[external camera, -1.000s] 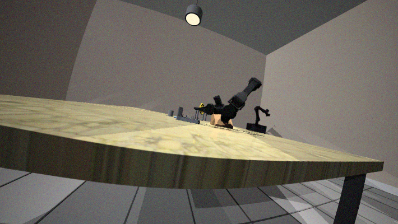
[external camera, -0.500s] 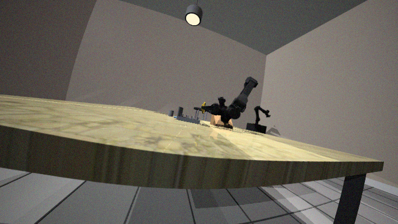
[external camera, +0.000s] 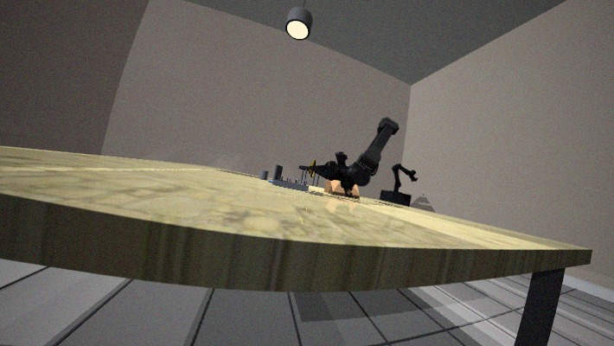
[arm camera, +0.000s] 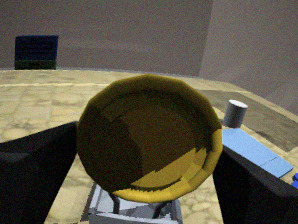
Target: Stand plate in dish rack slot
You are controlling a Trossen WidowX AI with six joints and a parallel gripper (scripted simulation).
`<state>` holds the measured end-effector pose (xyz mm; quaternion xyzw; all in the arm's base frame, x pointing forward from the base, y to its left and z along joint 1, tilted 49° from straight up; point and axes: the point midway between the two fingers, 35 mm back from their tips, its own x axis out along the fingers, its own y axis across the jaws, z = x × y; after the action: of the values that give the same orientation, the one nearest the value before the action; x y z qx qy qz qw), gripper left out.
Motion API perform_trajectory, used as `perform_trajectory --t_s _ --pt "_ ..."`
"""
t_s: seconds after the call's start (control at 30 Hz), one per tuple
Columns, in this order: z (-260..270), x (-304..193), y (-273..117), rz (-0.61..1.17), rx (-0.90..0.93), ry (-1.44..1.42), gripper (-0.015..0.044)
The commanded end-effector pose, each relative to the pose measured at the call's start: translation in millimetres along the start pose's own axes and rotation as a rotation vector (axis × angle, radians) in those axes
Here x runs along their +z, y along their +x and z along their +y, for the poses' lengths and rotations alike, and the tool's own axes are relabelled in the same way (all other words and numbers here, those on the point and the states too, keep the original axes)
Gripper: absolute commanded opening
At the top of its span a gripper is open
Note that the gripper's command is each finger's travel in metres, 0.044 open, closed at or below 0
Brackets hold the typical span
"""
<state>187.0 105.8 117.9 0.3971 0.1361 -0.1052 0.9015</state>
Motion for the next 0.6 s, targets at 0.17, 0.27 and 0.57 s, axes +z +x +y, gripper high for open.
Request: perform_trajectory --t_s 0.17,0.27,0.57 --pt "-1 -16 12 -0.001 -0.002 -0.004 0.0000" --pt "-1 -20 15 0.000 0.000 -0.001 0.0000" --pt "0 -20 26 0.002 0.005 0.007 0.0000"
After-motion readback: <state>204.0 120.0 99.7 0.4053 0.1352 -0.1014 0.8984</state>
